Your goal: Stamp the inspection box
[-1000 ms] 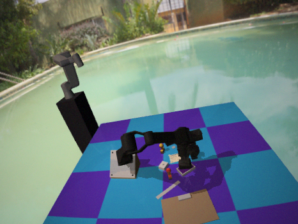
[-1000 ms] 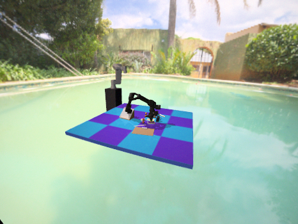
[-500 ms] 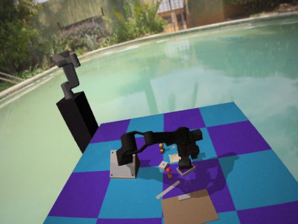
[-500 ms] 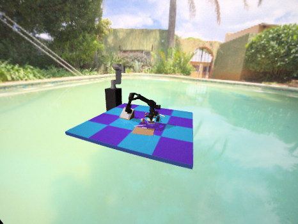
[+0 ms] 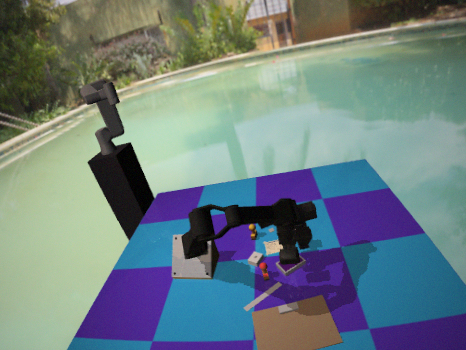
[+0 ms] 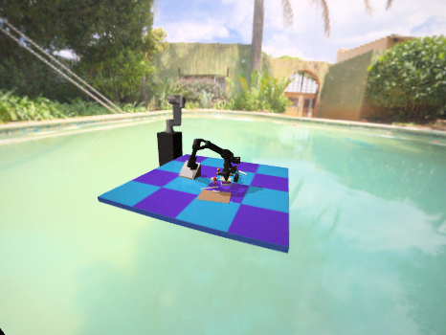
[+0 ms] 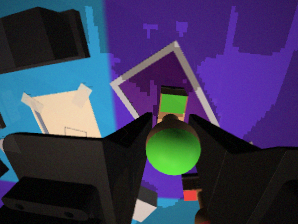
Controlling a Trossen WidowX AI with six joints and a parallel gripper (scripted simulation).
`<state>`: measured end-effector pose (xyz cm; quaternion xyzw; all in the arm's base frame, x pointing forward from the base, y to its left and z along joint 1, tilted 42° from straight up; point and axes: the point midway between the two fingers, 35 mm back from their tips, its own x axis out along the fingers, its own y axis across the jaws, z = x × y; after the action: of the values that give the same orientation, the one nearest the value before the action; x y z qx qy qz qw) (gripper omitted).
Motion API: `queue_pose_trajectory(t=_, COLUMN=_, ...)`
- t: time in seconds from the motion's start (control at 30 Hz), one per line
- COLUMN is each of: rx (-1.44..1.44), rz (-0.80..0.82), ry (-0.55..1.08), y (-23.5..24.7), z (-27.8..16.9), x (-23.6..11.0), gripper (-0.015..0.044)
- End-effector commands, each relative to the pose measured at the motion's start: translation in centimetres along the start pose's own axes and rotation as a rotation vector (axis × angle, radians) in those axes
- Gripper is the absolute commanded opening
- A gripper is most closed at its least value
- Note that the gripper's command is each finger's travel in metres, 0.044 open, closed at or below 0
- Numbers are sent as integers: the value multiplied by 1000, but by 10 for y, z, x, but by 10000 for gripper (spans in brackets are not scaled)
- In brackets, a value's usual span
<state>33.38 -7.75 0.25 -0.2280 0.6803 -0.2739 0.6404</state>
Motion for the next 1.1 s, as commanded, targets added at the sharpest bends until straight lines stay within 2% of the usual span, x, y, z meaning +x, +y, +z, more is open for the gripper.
queue_pose_trajectory(t=0.0, rx=2, rz=-4, ry=3, y=-1, z=0, x=3, gripper=0)
queue_pose_trajectory(t=1.07, rx=2, rz=-2, ry=3, y=-1, z=0, x=-14, gripper=0)
